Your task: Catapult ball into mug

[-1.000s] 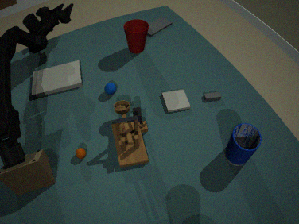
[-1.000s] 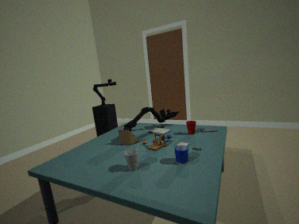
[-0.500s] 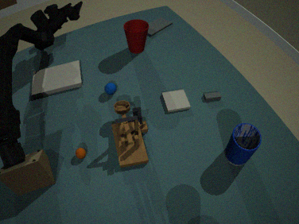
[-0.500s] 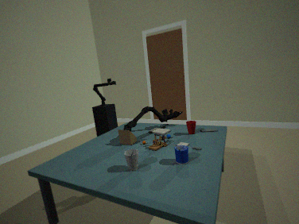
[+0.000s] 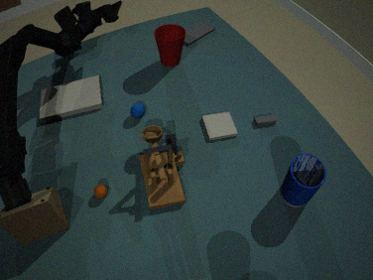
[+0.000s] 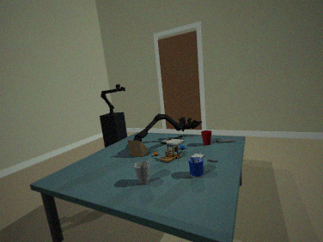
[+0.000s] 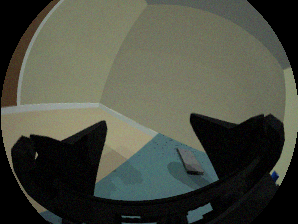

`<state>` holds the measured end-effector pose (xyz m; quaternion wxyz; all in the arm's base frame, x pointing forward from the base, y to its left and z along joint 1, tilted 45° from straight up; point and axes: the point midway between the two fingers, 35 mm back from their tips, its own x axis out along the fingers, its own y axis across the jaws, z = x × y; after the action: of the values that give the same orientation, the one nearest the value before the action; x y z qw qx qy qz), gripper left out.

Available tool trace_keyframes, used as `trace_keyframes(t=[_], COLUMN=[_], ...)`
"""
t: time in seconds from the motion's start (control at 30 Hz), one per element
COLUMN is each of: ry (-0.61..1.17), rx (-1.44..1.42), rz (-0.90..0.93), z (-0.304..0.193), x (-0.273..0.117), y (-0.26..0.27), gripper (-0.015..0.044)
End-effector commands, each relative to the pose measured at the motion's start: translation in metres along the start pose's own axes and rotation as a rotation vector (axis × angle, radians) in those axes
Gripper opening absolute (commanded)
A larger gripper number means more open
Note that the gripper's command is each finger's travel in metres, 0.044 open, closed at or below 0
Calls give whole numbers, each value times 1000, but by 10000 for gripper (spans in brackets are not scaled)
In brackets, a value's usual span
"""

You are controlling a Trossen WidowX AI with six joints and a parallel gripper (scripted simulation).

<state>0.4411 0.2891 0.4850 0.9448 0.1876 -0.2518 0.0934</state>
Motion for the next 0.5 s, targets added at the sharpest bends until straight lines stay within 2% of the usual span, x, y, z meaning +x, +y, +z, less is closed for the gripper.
trace_keyframes(t=[0.0, 0.47], ry=[41, 190], rx=[-18, -47], rz=[5, 3], z=[-11, -41], x=[7, 24], y=[-18, -79], gripper=[440, 440])
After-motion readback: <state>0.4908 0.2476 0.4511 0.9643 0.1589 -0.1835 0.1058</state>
